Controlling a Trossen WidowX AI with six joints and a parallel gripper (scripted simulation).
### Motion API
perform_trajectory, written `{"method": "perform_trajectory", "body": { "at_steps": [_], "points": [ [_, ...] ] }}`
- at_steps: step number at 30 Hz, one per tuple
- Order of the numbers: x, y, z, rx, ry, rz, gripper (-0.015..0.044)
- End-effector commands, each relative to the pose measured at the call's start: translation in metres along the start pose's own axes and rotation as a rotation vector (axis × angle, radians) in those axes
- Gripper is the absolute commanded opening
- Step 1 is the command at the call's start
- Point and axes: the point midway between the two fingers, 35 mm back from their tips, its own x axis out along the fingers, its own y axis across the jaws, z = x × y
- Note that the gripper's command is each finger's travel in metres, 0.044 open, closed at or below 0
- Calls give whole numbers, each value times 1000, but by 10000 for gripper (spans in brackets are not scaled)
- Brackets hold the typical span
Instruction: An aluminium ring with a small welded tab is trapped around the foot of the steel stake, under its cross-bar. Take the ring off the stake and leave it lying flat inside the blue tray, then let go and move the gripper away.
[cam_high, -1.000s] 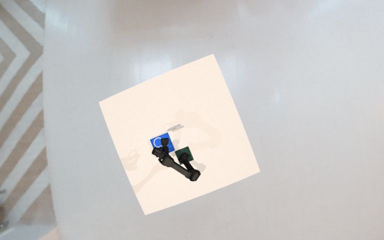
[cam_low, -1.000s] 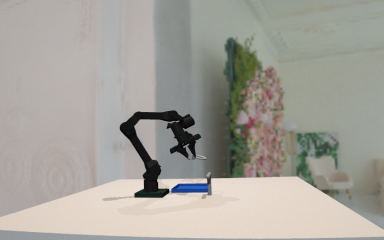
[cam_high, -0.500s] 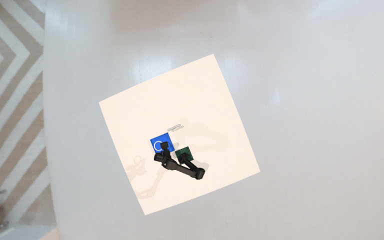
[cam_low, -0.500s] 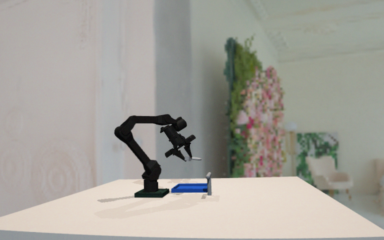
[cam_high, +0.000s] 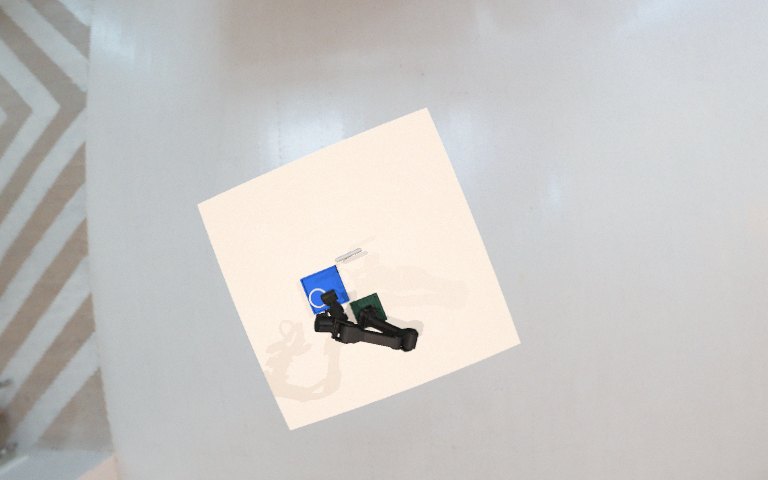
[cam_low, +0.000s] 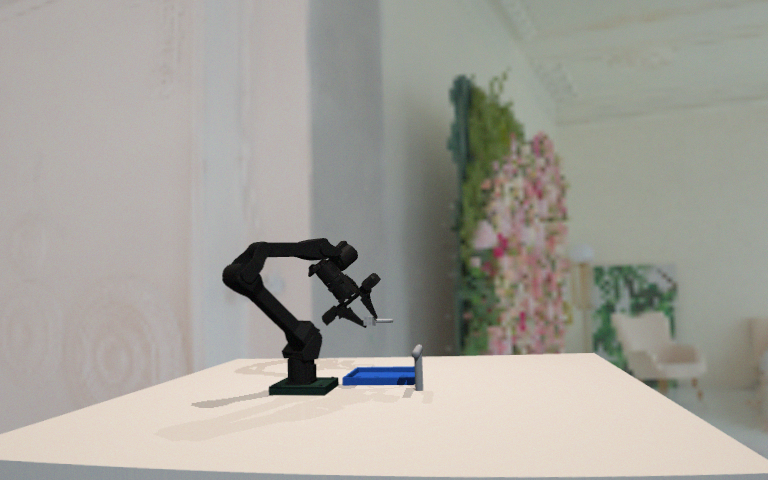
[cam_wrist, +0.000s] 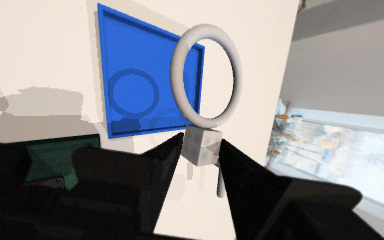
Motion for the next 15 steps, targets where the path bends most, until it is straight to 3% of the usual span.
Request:
{"method": "perform_trajectory", "body": {
  "at_steps": [1, 15],
  "points": [
    [-1, 3, 1, -33, -28, -28, 0],
    [3, 5, 5, -217, -15, 79, 0]
  ]
}}
